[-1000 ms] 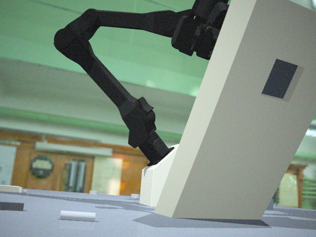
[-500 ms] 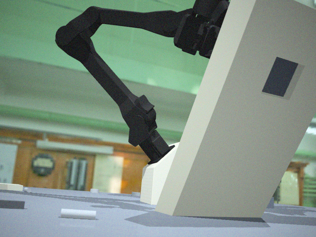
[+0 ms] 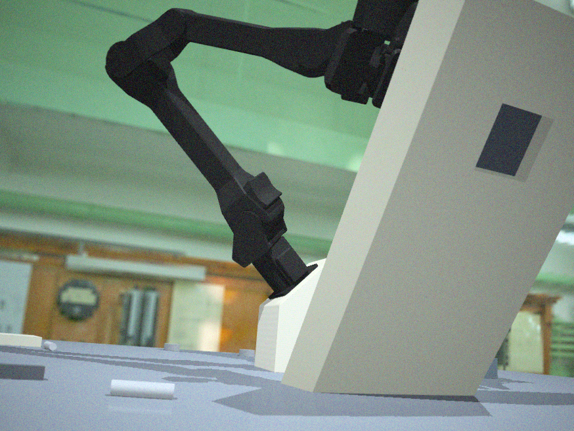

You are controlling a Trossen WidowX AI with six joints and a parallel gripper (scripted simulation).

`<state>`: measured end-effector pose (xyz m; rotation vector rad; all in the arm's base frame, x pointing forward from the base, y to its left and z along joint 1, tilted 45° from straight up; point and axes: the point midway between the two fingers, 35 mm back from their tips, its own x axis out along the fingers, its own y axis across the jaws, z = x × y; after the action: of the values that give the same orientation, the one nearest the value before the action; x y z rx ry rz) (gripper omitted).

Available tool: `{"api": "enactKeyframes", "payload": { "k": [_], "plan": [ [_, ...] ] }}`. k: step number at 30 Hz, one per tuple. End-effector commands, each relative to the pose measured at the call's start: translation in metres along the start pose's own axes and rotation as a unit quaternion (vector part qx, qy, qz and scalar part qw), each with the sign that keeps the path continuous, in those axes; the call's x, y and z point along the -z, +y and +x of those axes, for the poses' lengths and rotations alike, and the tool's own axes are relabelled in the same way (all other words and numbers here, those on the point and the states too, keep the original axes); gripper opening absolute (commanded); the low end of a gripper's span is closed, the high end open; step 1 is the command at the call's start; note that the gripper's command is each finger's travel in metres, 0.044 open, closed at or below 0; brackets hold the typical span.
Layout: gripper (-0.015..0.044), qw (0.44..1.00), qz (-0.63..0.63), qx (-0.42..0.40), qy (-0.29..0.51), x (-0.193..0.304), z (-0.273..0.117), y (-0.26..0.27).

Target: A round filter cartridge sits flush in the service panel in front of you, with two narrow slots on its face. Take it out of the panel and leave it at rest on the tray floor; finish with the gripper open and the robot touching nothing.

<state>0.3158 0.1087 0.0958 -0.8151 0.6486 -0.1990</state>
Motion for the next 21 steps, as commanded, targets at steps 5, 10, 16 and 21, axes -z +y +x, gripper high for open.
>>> {"api": "enactKeyframes", "payload": {
  "k": [5, 10, 16, 21],
  "plan": [
    [0.0107, 1.0, -0.006, 0.0, 0.003, 0.005, 0.015, 0.0],
    [0.0107, 1.0, -0.006, 0.002, 0.002, 0.005, 0.022, -0.001],
    [0.0107, 1.0, -0.006, 0.002, 0.001, 0.006, 0.022, -0.001],
    [0.0107, 1.0, -0.006, 0.002, 0.001, 0.008, 0.022, 0.0]
  ]
}}
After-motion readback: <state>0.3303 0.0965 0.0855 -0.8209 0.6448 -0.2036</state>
